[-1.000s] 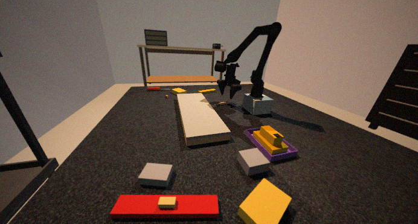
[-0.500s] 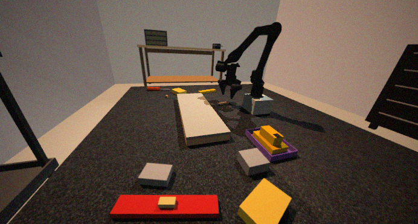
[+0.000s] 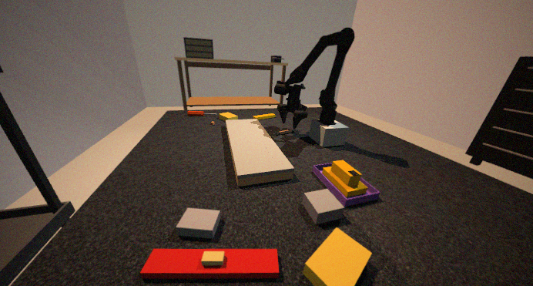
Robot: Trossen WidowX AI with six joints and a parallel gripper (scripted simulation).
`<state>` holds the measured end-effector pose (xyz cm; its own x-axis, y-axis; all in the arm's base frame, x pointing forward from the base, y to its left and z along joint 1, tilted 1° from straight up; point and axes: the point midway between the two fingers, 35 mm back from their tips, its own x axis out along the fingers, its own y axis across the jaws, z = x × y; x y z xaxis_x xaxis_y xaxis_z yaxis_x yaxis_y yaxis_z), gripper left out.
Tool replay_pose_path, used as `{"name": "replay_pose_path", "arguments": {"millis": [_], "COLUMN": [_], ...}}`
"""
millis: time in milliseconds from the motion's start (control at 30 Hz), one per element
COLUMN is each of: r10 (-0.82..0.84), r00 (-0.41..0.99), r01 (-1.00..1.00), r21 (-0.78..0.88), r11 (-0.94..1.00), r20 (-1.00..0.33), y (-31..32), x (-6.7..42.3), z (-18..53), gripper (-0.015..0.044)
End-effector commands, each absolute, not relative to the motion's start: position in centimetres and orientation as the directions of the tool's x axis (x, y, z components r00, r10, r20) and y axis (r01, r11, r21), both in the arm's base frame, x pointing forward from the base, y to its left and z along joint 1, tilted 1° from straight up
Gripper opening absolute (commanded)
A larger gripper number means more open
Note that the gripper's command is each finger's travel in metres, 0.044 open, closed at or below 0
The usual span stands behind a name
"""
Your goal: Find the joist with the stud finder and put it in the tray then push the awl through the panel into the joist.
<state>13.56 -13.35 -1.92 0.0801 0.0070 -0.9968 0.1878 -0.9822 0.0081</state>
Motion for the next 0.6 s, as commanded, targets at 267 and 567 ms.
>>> {"name": "replay_pose_path", "arguments": {"millis": [267,567], "r10": [0.011,0.012], "r00": [0.075,0.075], "r01": [0.194,0.194], "r21": [0.003,0.003], "r11": [-0.981,-0.981], "r20": [-0.997,-0.997], "y": [-13.2,-13.1], "x": [13.4,13.3], "z": [-3.9,-5.3], "gripper": [0.0440,0.0440]}}
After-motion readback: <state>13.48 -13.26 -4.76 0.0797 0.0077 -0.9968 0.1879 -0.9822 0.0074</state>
